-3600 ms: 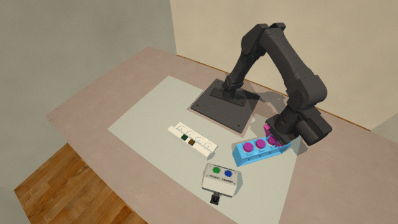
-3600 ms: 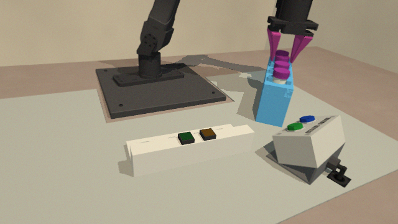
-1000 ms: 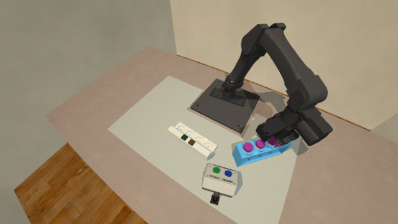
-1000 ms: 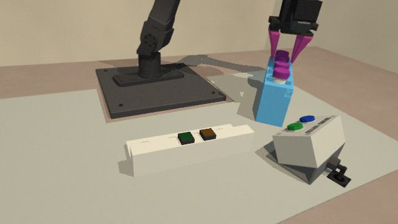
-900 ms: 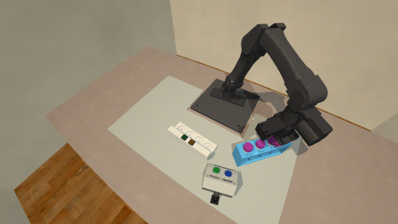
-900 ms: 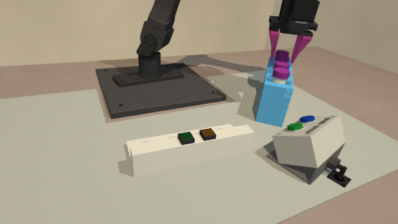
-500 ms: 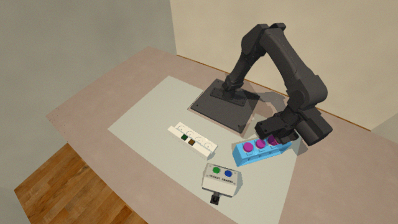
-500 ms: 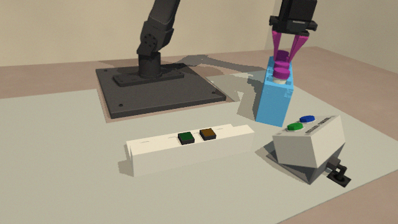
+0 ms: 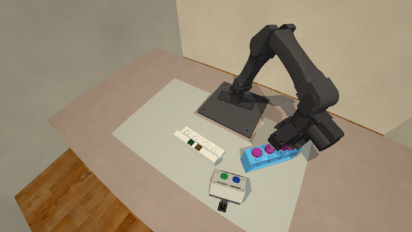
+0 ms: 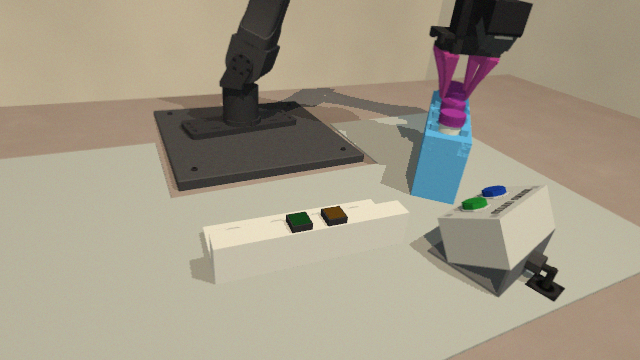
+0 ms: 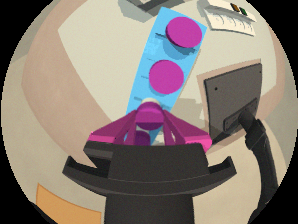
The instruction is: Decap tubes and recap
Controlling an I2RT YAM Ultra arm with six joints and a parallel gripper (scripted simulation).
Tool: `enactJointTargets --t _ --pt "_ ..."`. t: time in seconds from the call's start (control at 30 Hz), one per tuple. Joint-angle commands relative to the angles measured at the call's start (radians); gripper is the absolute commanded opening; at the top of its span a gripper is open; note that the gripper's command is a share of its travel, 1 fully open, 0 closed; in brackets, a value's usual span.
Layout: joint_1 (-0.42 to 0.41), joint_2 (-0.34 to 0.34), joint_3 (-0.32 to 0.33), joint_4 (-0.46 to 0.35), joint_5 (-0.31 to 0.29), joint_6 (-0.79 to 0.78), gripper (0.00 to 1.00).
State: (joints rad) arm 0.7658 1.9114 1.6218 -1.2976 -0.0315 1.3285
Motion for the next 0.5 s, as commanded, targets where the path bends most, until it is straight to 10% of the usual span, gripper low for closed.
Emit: enactJointTargets --t 0.0,0.47 --pt "0.000 -0.007 0.006 0.000 0.001 -0.236 0.00" --pt "0.000 -0.007 0.006 0.000 0.001 -0.836 0.00"
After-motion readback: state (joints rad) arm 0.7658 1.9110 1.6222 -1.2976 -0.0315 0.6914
